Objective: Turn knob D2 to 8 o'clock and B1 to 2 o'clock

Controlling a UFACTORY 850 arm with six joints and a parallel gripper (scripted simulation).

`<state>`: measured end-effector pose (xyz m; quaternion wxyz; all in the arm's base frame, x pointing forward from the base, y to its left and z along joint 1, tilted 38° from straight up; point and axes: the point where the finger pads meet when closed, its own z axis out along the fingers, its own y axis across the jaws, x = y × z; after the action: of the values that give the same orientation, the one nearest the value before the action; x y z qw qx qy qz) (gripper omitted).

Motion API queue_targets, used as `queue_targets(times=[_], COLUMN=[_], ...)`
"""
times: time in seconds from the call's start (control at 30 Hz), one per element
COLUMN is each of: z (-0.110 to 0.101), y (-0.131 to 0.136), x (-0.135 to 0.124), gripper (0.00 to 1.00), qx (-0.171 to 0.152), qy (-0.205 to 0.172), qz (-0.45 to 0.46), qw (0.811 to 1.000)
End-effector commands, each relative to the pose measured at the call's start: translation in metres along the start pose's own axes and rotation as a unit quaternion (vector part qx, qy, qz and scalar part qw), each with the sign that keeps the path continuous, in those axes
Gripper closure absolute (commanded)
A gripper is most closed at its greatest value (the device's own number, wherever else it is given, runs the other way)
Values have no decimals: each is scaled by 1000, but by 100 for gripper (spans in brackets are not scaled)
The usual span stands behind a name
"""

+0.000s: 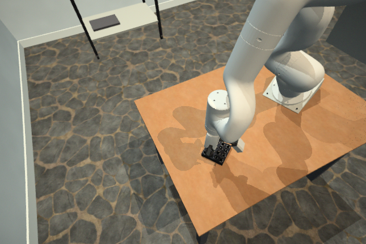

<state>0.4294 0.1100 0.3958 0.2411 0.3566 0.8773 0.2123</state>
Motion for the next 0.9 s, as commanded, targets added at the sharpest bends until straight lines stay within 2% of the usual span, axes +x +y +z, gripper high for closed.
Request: queue_targets(times=[0.0, 0.13, 0.17, 0.87], z=[2, 2, 2, 2], y=[2, 3, 3, 3], x=[-2, -2, -2, -2], gripper=[0, 0, 81, 81], qx=[-15, -15, -15, -15], qy=[16, 16, 16, 16], qz=[-45, -49, -49, -49], qw=[999, 999, 999, 999])
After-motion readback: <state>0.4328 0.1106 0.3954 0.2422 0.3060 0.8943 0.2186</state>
